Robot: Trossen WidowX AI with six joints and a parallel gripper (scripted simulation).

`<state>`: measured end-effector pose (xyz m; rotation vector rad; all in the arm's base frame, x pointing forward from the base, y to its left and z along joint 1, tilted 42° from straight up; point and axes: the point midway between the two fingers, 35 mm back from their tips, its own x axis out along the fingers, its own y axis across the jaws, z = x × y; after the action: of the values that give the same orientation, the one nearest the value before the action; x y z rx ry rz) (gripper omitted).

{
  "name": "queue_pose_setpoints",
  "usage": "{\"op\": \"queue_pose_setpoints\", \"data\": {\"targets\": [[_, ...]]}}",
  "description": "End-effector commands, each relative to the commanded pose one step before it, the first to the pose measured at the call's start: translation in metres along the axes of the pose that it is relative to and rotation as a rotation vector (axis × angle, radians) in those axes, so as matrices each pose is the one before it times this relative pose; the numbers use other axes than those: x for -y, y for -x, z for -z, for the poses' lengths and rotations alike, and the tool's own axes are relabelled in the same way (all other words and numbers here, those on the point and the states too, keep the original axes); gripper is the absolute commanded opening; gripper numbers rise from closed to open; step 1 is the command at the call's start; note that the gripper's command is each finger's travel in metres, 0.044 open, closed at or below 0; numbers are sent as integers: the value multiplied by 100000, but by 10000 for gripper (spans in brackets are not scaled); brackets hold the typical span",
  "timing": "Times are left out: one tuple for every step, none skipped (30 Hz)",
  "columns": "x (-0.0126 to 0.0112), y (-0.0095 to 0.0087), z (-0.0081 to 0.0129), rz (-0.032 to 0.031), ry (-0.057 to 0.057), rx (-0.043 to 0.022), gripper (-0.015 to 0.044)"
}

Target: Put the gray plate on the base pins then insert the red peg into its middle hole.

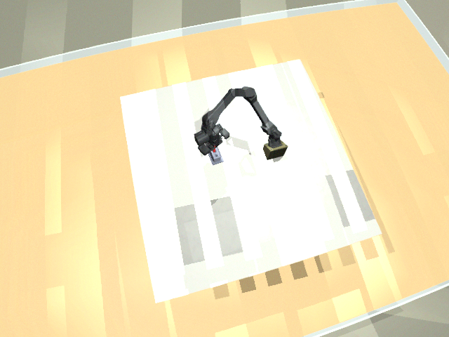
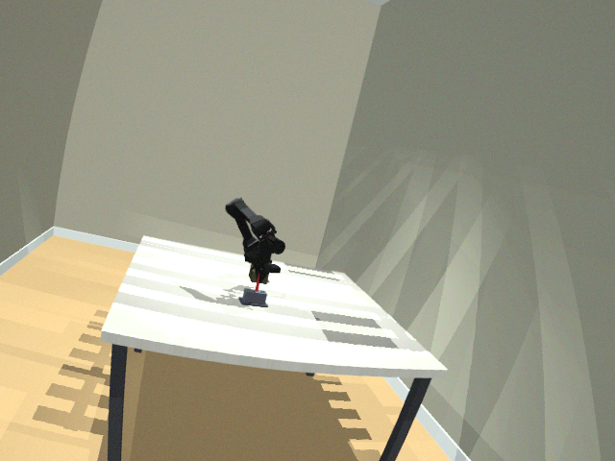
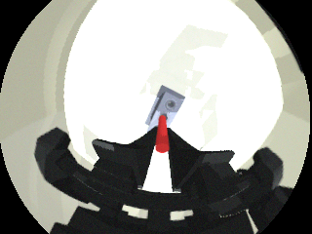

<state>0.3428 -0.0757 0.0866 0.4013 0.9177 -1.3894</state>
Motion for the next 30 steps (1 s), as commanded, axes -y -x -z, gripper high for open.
{"op": "queue_pose_setpoints", "data": {"targets": [[193, -619, -41, 808, 532, 541, 0], [9, -19, -12, 6, 4, 8, 0], [-15, -5, 0, -1, -1, 0, 0], [-22, 71, 3, -110, -113, -122, 0], [-22, 71, 3, -110, -113, -123, 0], [-22, 71, 3, -110, -112, -123, 0], [-22, 72, 3, -109, -112, -123, 0], [0, 0, 0, 0, 0, 0, 0], [0, 0, 0, 0, 0, 0, 0], [0, 0, 0, 0, 0, 0, 0], [0, 0, 0, 0, 0, 0, 0], [0, 0, 0, 0, 0, 0, 0], [0, 0, 0, 0, 0, 0, 0], [0, 0, 0, 0, 0, 0, 0], [1, -24, 2, 0, 0, 1, 0], [1, -38, 4, 0, 0, 1, 0], [2, -40, 5, 0, 0, 2, 0], [2, -39, 5, 0, 0, 2, 0], [1, -19, 11, 0, 0, 0, 0], [0, -18, 11, 0, 0, 0, 0], [1, -20, 11, 0, 0, 0, 0], [1, -22, 10, 0, 0, 0, 0], [2, -20, 7, 0, 0, 1, 0], [3, -19, 4, 0, 0, 1, 0], [3, -18, 2, 0, 0, 1, 0], [3, -19, 0, 0, 0, 1, 0], [-28, 104, -32, -60, -248, -34, 0], [0, 0, 0, 0, 0, 0, 0], [0, 0, 0, 0, 0, 0, 0], [0, 0, 0, 0, 0, 0, 0]]}}
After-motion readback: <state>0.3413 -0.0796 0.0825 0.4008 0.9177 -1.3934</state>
